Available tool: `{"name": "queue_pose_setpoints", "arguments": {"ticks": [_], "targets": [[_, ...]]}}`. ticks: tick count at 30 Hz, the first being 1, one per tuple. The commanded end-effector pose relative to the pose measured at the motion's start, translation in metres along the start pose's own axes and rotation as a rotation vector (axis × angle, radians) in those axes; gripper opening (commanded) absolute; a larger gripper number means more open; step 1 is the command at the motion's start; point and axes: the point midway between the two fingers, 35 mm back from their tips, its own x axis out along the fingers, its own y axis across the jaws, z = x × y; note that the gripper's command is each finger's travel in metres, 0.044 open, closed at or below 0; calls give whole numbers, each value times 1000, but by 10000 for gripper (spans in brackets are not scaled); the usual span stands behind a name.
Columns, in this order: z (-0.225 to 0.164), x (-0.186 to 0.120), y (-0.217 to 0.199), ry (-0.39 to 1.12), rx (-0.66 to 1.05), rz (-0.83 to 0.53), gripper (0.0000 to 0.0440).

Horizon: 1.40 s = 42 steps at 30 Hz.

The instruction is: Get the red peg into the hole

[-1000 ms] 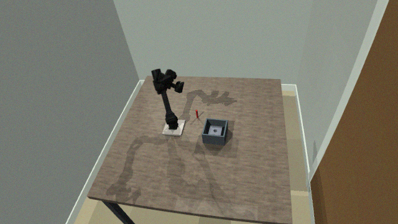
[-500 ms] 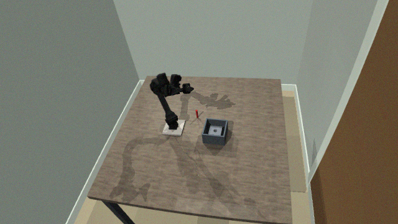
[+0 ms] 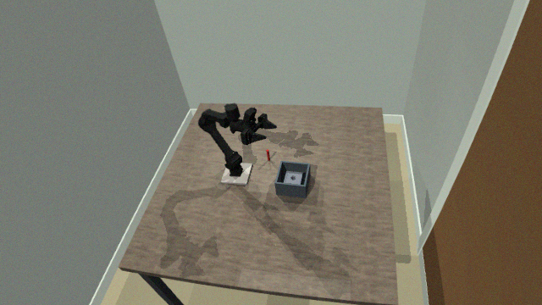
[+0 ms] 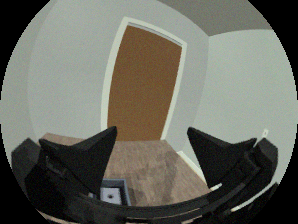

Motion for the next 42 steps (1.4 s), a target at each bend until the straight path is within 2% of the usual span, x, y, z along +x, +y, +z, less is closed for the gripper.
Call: {"name": "queue_pose_setpoints", "arguments": {"ticks": [1, 12, 23, 33, 42], "targets": [[-22, 5, 19, 93, 112, 44, 440], [-74, 3, 72, 352, 356, 132, 440], [-127, -18, 124, 657, 549, 152, 440], [-174, -54, 165, 959, 664, 86, 440], [-214, -98, 194, 1218, 703, -56, 440]]}}
